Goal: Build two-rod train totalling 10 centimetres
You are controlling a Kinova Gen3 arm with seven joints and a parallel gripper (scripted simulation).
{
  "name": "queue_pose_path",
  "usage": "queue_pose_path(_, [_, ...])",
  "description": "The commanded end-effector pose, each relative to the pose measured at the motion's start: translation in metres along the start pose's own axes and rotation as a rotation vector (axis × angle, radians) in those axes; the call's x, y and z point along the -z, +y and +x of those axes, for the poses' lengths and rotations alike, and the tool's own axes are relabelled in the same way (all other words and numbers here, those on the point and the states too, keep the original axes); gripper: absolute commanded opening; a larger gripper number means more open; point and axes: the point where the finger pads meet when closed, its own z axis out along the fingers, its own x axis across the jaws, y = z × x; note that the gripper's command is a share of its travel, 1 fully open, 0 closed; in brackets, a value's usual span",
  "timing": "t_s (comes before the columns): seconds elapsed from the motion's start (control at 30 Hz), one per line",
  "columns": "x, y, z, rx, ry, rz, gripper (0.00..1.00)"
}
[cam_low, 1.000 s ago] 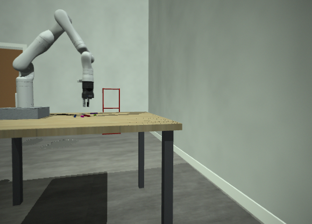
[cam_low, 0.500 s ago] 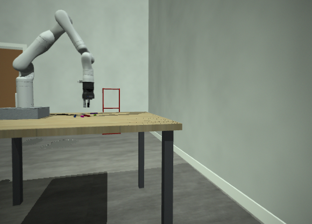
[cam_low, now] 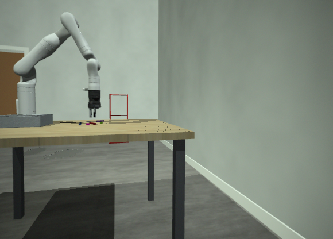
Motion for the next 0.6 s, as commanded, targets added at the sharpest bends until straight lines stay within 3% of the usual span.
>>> queue_pose_path(0.0, [-0.005, 0.000, -0.001, 0.005, 0.000, 0.001, 0.54])
queue_pose_path(0.57, [-0.025, -0.001, -0.002, 0.005, -0.001, 0.003, 0.54])
